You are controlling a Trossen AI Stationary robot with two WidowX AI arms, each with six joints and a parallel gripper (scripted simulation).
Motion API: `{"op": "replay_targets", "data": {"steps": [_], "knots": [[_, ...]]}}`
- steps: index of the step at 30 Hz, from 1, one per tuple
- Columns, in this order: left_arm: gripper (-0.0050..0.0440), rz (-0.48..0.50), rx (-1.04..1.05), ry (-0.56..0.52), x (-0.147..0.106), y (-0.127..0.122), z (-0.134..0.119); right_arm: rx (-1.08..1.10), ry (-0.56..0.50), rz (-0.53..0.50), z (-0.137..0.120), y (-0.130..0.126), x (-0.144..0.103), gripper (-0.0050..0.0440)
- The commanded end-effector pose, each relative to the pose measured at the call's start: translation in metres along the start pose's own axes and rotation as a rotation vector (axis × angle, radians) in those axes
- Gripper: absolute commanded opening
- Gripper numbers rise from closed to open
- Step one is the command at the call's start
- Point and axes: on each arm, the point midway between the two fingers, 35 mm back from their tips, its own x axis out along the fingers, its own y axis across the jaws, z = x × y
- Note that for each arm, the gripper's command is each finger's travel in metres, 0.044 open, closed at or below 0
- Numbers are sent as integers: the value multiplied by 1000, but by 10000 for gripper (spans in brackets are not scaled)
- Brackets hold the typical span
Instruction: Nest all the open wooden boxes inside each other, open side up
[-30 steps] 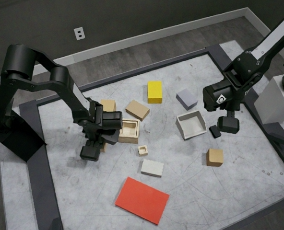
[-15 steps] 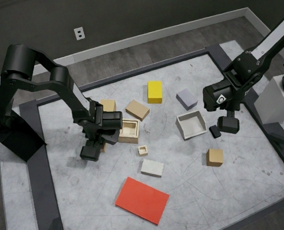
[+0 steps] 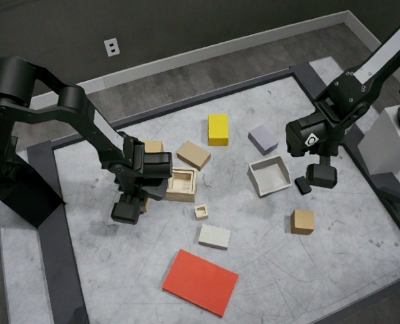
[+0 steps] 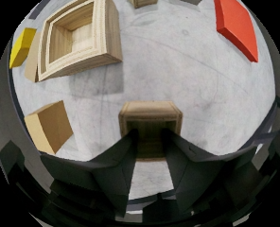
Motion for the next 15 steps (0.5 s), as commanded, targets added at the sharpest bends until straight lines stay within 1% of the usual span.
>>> {"op": "replay_targets", "data": {"steps": [1, 7, 10, 12, 15], "knots": [[183, 7, 4, -34, -24, 2, 8, 6, -20, 16, 6, 3, -6, 400], [183, 5, 4, -33, -45, 1, 5, 6, -20, 16, 6, 3, -6, 400], [183, 5, 5, -33, -46, 1, 5, 6, -20, 16, 6, 3, -6, 400], [183, 6, 3, -27, -41, 3, 8, 6, -20, 16, 6, 3, -6, 400], [183, 5, 1, -25, -39, 6, 14, 6, -20, 16, 6, 3, -6, 400]]}}
